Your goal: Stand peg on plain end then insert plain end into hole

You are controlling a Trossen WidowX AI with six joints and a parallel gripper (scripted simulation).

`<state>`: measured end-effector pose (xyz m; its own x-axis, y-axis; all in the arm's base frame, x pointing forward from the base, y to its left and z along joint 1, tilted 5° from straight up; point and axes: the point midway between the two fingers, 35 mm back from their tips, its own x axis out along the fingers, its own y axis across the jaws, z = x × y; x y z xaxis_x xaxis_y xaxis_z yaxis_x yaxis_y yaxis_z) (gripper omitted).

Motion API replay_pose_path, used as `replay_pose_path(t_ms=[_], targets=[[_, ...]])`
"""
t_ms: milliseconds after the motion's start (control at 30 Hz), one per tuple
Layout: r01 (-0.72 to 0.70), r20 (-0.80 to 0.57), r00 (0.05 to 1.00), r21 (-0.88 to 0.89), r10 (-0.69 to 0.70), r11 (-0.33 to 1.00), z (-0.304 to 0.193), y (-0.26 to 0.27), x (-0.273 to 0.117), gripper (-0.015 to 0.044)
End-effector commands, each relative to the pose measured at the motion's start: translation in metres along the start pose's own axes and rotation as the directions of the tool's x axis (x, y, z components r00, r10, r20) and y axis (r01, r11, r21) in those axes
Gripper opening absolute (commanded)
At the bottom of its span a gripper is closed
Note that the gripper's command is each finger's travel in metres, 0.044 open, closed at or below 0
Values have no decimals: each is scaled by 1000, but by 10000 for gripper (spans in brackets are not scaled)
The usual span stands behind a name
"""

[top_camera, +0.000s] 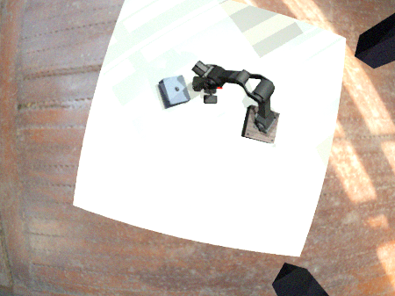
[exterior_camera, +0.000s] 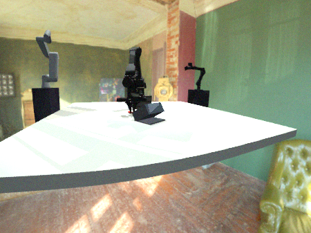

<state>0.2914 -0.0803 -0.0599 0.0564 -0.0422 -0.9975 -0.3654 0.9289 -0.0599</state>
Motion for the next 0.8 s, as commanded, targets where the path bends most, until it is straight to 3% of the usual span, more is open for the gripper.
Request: replay_pose_path(t_ms=[0,767], targets=[[-2,32,999,-4,2,1000,-2,0,-2,49],[-1,228,974,-3,2,1000,-11,0,-14,49]])
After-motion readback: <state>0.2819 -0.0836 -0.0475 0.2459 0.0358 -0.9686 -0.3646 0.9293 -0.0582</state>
